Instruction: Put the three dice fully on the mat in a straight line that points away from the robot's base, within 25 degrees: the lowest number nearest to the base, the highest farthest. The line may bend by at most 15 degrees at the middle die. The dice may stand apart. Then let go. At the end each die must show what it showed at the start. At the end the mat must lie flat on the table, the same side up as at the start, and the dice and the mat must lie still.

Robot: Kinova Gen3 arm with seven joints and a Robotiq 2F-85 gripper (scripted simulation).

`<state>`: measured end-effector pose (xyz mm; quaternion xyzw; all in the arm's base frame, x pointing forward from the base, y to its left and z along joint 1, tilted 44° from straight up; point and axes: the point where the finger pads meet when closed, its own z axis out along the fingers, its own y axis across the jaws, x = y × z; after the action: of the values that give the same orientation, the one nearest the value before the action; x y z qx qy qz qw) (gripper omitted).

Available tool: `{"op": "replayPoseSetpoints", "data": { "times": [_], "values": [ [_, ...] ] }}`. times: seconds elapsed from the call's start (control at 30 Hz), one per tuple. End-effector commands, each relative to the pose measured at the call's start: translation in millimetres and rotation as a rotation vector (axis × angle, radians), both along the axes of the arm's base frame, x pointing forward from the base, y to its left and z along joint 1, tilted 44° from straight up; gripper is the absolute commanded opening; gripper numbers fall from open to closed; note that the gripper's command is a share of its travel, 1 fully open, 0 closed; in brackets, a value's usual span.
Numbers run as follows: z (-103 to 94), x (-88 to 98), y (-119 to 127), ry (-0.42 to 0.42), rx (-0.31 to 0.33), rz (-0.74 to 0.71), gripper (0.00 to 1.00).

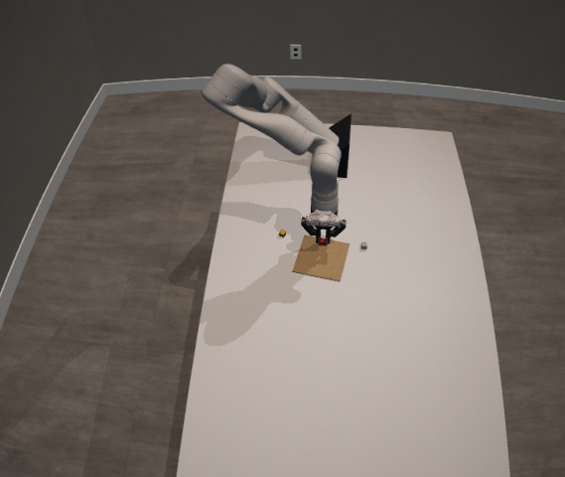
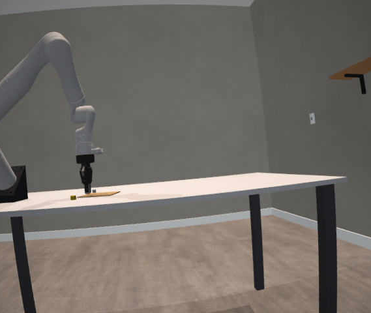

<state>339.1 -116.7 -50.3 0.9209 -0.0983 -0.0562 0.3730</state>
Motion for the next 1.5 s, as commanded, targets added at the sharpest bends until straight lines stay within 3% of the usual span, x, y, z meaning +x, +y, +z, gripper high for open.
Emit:
{"op": "replayPoseSetpoints", "data": {
  "times": [0.0, 1.47],
  "values": [
    [0.2, 0.6, 0.6, -0.001, 0.001, 0.001, 0.11],
    [-2.4, 0.0, -1.9, -0.001, 0.001, 0.001, 0.11]
  ]
}}
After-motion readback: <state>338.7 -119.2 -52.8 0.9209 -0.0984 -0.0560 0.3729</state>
